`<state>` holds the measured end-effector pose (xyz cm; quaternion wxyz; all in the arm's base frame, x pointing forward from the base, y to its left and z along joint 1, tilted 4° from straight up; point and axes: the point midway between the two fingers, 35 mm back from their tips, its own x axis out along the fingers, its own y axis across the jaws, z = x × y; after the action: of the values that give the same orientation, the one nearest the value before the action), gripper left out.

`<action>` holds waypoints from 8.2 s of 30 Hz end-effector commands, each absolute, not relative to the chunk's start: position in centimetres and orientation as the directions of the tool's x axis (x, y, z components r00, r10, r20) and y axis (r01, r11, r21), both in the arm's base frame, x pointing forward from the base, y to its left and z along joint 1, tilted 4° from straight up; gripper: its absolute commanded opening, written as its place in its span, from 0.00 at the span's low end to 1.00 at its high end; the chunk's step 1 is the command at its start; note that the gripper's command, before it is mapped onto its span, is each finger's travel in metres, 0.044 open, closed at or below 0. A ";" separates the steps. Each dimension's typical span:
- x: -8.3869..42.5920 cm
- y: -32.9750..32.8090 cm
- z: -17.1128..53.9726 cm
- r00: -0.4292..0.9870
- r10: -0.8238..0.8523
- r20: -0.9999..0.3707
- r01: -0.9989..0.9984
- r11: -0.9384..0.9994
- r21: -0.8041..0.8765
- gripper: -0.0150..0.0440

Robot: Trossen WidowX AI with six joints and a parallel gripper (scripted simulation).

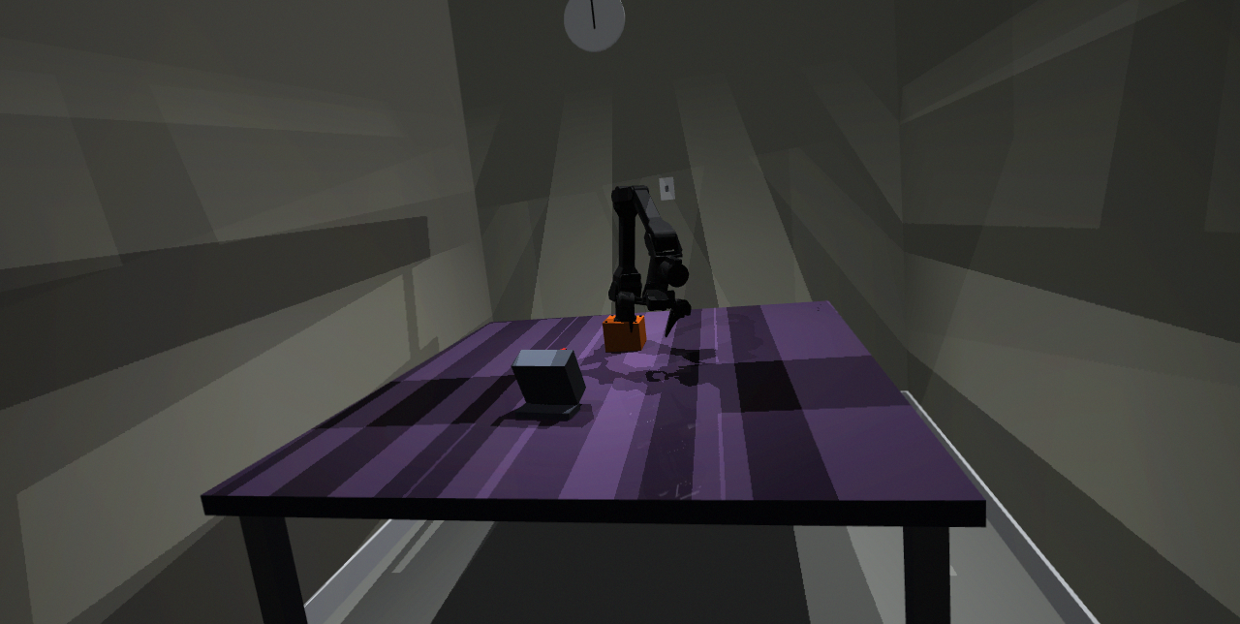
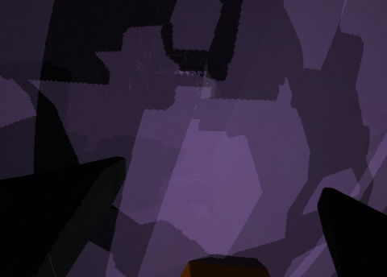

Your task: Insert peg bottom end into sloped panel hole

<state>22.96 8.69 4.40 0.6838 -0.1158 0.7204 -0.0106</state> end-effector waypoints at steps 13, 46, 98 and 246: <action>25.5 4.9 4.4 -0.062 -0.123 -0.990 0.028 0.992 -0.125 1.00; 27.9 -4.9 4.3 -0.060 -0.020 -0.998 0.396 0.917 -0.042 1.00; 27.2 -14.5 1.2 0.001 0.057 -0.998 0.675 0.737 0.043 1.00; 31.2 -14.3 1.9 0.404 -0.118 -0.907 0.525 0.842 0.125 0.25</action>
<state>31.08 -14.41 1.99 0.8072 0.2040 0.5159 -0.2015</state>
